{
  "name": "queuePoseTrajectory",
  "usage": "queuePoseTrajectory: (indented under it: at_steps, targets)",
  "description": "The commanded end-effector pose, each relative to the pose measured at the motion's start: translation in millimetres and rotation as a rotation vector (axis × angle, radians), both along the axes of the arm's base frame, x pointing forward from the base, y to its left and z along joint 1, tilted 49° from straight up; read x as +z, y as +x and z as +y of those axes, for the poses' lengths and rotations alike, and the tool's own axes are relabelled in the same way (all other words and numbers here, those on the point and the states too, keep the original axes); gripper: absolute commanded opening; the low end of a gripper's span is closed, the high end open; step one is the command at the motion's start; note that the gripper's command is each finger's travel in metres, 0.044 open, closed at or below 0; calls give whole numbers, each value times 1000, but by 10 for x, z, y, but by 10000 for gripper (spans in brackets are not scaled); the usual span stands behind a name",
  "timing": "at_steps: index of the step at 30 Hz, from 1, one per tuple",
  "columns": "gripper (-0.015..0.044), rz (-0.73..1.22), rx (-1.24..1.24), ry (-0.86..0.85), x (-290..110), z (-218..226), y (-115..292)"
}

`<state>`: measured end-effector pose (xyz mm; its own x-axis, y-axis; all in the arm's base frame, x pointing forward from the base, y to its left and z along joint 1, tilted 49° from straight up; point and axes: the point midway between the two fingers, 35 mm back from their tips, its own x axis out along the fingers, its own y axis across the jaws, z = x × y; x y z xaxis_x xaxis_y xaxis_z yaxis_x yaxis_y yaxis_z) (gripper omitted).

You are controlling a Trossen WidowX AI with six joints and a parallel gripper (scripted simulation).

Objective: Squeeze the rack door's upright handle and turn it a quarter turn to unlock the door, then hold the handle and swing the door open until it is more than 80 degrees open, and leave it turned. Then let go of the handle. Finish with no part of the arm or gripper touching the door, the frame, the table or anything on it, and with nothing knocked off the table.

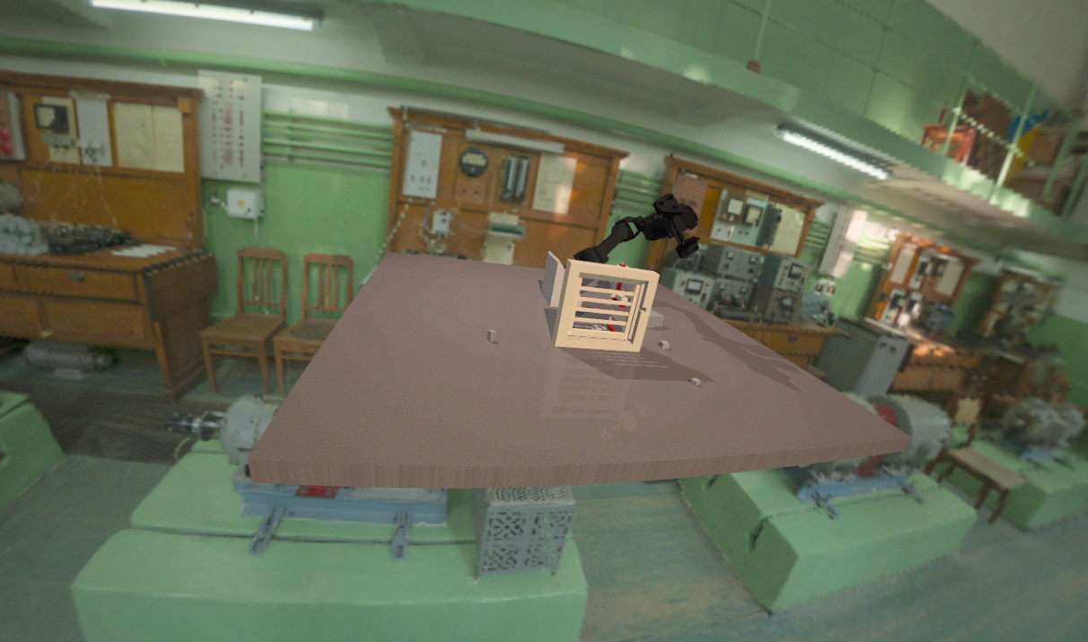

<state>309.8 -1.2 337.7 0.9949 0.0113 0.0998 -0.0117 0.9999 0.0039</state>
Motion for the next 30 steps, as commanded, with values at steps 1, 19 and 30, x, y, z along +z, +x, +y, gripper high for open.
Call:
queuePoseTrajectory:
  at_steps: [1,19,30]
  targets:
    - [374,5,0,-2,-7,-2,7]
    - [292,507,108,-117,-797,-182,459]
    - [292,788,238,-110,-1236,-271,516]
